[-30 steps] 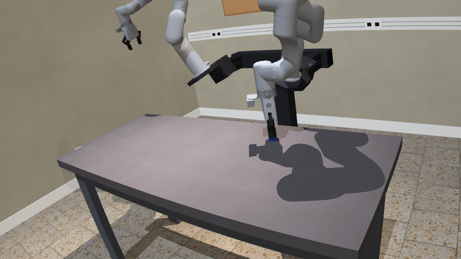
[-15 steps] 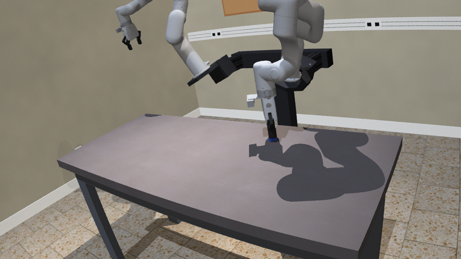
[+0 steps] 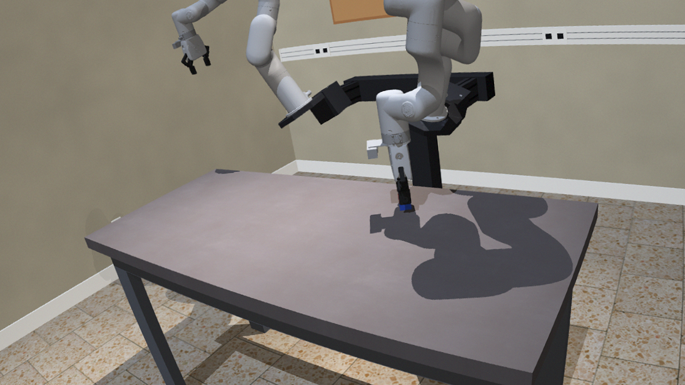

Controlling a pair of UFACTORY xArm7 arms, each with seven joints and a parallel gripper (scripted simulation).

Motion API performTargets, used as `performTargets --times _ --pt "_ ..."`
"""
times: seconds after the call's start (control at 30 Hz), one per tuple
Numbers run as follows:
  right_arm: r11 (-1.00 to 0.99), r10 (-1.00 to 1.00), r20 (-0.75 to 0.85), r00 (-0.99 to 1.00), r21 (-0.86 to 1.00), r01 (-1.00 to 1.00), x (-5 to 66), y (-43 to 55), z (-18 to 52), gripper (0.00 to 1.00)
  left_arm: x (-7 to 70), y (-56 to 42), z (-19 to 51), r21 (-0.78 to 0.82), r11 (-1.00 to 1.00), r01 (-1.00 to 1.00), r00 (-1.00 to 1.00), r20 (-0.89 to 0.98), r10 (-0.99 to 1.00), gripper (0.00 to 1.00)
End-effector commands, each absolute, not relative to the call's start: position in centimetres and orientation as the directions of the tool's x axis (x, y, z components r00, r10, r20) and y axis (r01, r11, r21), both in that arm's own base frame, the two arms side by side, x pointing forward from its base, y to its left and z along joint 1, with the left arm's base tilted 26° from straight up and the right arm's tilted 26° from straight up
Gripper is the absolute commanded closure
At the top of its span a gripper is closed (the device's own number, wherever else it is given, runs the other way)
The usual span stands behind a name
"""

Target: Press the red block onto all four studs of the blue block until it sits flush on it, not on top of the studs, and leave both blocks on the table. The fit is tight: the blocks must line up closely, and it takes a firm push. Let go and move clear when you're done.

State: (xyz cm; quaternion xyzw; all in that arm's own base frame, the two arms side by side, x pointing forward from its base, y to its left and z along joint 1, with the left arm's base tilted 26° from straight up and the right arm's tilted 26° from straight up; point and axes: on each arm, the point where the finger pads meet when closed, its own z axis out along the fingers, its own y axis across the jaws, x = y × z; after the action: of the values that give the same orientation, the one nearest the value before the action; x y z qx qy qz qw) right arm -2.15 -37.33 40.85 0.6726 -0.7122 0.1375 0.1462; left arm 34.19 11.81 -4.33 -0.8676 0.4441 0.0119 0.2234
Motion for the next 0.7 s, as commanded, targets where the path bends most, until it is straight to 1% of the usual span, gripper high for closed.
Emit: performTargets --times 0.0,0.67 --pt "0.058 -0.917 0.396 -0.053 0.0 -0.998 -2.2 -37.3 41.0 0.0 34.1 11.5 -3.7 -0.378 -0.505 -0.776 0.605 -0.219 -0.766 0.0" --pt "0.058 -0.917 0.396 -0.053 0.0 -0.998 -2.2 -37.3 41.0 0.0 33.9 11.1 -2.6 -0.378 -0.505 -0.776 0.605 -0.219 -0.766 0.0"
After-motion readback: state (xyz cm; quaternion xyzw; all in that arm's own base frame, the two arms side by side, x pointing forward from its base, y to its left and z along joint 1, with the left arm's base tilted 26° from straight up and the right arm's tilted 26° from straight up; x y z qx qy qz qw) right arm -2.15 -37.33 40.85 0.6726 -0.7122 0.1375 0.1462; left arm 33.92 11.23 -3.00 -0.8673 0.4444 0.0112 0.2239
